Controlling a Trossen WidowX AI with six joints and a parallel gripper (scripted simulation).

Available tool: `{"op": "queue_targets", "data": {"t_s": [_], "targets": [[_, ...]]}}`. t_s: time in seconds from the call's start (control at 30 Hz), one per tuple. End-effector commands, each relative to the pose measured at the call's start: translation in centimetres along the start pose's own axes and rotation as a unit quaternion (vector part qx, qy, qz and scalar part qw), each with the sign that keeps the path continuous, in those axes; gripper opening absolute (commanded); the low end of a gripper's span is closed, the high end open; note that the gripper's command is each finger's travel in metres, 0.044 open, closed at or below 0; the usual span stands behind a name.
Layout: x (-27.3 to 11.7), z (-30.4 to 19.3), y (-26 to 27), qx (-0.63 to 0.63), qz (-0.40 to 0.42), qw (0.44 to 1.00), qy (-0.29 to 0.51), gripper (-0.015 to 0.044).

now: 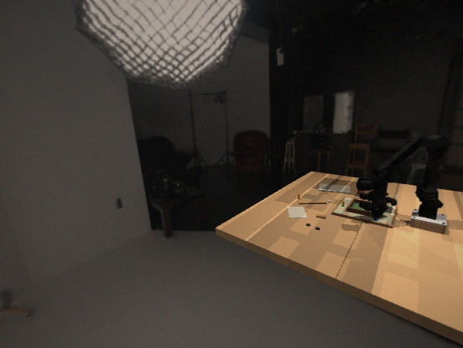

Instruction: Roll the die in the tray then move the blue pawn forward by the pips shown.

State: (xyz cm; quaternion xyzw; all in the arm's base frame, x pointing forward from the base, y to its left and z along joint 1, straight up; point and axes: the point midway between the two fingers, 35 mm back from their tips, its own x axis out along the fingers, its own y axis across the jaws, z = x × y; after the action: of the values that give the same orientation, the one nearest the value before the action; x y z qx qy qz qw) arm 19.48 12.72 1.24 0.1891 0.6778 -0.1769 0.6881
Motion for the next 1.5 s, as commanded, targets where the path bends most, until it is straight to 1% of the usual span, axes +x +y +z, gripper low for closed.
{"op": "queue_targets", "data": {"t_s": [0.0, 0.1, 0.23, 0.6, 0.97, 1.17, 1.47], "targets": [[0.1, 0.1, 0.0, 0.002, -0.001, 1.000, -0.002, 0.0023], [0.1, 0.1, 0.0, 0.002, -0.001, 1.000, -0.002, 0.0002], [-0.3, 0.1, 0.1, 0.002, -0.001, 1.000, -0.002, 0.0000], [-6.4, 0.2, 0.7, 0.002, -0.001, 1.000, -0.002, 0.0000], [-12.6, -0.4, -0.2, 0.002, -0.001, 1.000, -0.002, 0.0000], [-12.5, -0.2, -0.5, 0.002, -0.001, 1.000, -0.002, 0.0000], [-10.9, 1.9, -3.3, 0.001, -0.002, 1.000, -0.003, 0.0000]]}}
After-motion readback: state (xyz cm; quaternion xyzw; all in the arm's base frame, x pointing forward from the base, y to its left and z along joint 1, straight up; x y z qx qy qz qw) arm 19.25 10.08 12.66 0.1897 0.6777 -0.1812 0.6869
